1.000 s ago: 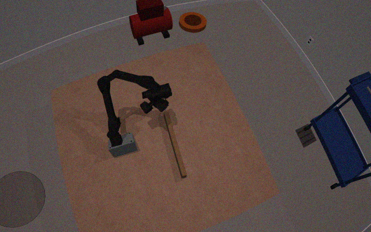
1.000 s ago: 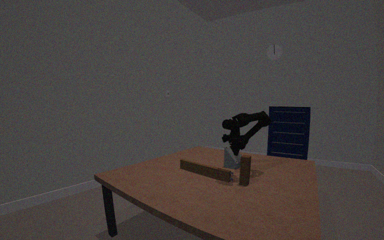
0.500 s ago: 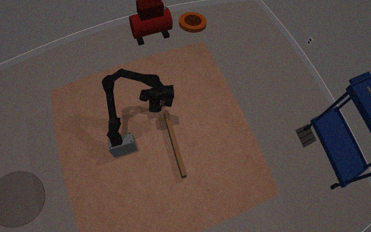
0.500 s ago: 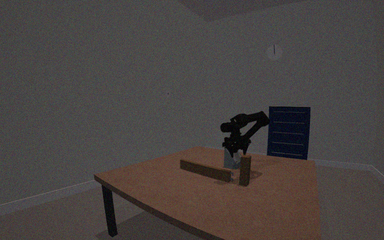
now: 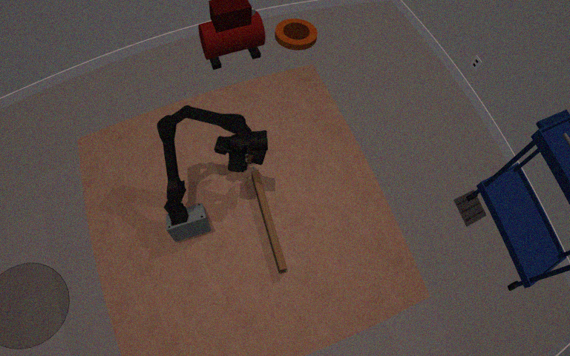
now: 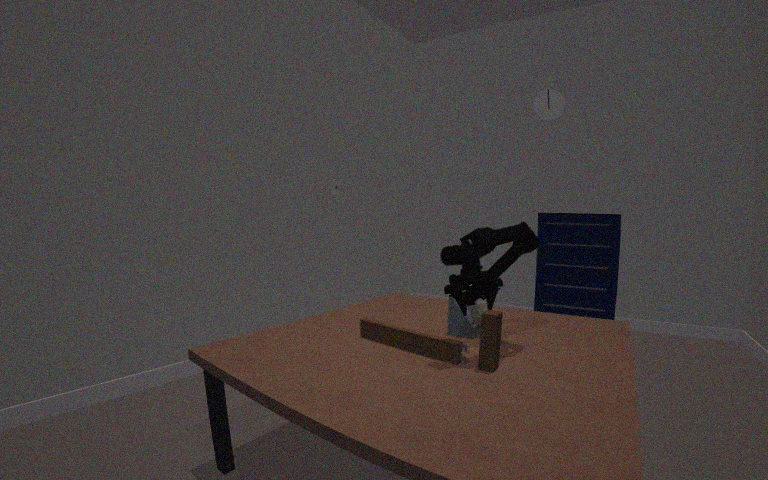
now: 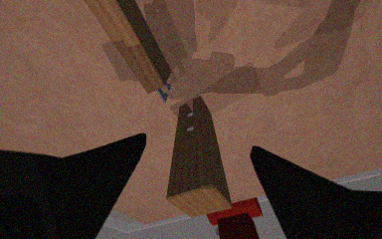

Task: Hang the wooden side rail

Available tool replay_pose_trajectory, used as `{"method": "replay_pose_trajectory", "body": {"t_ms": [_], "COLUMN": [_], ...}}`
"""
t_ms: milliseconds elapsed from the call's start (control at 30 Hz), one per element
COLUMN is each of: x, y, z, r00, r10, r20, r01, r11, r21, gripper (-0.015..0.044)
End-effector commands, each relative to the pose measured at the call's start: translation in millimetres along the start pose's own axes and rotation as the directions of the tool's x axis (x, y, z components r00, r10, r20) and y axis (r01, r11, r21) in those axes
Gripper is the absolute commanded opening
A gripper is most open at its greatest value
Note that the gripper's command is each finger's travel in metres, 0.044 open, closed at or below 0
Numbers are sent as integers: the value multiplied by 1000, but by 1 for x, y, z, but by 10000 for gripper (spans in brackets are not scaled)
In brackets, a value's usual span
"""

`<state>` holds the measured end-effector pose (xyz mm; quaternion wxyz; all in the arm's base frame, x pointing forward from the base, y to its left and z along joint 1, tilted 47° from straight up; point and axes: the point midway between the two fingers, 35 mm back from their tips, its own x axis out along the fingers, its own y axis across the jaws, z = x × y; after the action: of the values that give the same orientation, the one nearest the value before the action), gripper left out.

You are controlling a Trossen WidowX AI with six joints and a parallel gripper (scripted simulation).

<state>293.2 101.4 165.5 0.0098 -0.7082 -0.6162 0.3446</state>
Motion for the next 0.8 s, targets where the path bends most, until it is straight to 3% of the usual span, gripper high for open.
{"method": "replay_pose_trajectory", "body": {"t_ms": [0,233,567,767], "x": [0,0,-4,-5], "y": [-1,6,93,104], "z": [-1,3,71,83], "r00": [1000,1000,971,963], "r10": [-3,2,47,48], "r20": [-4,10,234,266], "r01": [3,-2,65,95], "r11": [1000,1000,891,860], "r21": [6,-23,-449,-501], "gripper": [440,440,440,440]}}
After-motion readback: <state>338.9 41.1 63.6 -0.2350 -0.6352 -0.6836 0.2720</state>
